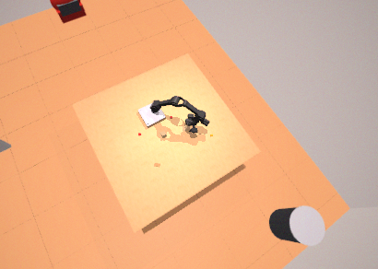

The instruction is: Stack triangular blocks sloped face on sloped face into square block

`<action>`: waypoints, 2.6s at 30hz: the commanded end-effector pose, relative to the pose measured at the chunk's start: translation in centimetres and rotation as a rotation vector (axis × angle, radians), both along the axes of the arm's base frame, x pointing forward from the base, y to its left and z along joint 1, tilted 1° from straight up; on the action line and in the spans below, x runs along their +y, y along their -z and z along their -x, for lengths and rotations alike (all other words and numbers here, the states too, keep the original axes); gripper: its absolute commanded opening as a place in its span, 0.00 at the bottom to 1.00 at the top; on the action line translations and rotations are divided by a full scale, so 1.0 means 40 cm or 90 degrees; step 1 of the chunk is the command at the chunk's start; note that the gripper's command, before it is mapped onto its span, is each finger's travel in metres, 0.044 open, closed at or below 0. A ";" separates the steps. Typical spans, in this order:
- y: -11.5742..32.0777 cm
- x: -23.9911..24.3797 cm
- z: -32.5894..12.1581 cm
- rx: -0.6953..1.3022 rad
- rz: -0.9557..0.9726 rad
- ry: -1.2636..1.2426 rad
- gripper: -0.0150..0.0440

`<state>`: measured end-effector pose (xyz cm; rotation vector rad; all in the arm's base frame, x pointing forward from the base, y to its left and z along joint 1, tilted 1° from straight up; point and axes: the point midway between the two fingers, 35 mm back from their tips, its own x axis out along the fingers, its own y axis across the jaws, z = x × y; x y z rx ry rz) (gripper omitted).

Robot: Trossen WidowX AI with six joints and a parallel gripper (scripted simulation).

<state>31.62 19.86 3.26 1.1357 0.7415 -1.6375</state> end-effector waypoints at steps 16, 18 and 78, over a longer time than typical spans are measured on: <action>0.060 -0.025 0.011 0.025 -0.001 0.012 0.87; 0.060 -0.025 0.011 0.025 -0.001 0.012 0.78; 0.000 -0.163 0.061 -0.191 -0.565 -0.001 0.25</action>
